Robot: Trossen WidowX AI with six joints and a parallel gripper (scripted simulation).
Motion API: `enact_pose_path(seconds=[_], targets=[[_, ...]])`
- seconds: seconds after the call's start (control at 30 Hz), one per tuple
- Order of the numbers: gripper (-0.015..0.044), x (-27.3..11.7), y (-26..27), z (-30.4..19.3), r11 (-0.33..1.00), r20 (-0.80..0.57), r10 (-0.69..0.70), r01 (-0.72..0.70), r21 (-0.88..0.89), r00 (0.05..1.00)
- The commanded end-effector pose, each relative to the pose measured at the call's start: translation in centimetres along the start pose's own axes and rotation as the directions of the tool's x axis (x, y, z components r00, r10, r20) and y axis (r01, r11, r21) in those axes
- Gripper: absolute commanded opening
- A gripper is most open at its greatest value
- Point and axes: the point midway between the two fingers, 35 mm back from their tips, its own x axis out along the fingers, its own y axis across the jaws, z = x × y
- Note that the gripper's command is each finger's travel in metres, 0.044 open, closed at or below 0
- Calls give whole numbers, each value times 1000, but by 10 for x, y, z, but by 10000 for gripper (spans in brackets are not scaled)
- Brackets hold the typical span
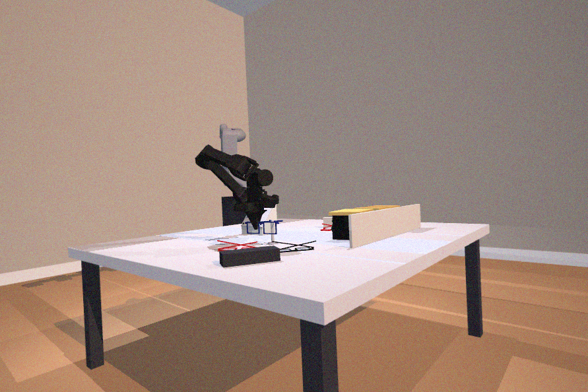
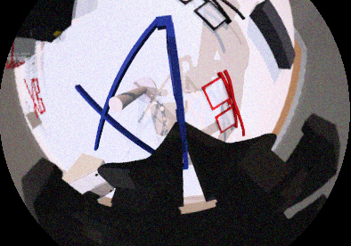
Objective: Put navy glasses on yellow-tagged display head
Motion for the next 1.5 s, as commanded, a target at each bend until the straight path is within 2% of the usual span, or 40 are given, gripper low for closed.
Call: enact_pose_path(seconds=[0.0, 1.47], targets=[[0, -1, -2, -2, 1000, 4, 1, -1, -2, 1000], [0, -1, -22, -33, 1000, 4, -1, 1, -2, 1000]])
